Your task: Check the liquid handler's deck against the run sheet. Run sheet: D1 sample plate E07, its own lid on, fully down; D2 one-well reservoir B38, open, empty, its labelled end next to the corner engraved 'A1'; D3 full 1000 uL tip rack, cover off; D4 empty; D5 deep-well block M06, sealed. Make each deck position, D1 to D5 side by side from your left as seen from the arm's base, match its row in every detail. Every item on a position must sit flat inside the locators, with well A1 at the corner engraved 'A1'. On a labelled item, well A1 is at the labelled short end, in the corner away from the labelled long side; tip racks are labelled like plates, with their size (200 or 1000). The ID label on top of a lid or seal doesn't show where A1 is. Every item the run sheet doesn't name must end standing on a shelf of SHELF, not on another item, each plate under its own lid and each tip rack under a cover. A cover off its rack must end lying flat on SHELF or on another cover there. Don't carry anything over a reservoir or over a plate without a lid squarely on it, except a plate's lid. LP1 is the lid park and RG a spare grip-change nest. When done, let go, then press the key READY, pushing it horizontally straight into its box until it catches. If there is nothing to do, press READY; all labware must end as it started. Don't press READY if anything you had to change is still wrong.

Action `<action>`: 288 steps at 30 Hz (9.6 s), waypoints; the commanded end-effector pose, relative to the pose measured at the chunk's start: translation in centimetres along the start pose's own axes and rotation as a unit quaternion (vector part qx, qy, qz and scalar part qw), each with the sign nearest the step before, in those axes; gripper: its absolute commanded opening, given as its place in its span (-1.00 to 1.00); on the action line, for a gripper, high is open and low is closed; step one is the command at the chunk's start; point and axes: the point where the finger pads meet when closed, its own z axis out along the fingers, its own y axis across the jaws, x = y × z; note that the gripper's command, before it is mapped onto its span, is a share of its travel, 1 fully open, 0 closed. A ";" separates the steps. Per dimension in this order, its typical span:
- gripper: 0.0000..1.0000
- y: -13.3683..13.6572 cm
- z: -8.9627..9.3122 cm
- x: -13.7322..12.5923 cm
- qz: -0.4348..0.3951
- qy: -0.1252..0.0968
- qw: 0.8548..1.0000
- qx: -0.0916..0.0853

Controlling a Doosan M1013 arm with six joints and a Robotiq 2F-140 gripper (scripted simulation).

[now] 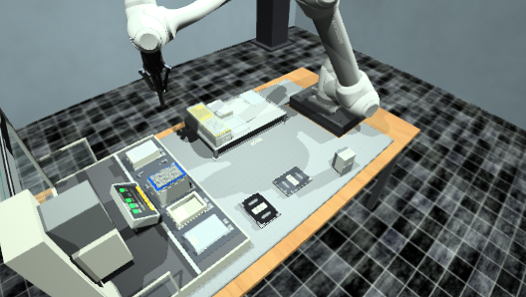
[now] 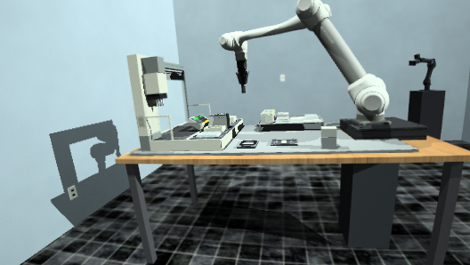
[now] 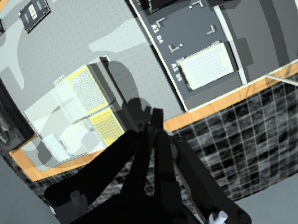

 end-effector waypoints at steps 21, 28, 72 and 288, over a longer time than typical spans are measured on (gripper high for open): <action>-0.80 -1.5 -0.1 -1.1 -0.192 0.001 0.981 -0.002; -0.80 -2.1 -0.1 -0.3 -0.237 0.001 0.972 -0.002; -0.80 -12.7 -0.1 14.8 -0.237 0.001 0.971 -0.002; -0.80 -71.6 3.2 10.3 -0.239 0.001 0.971 -0.001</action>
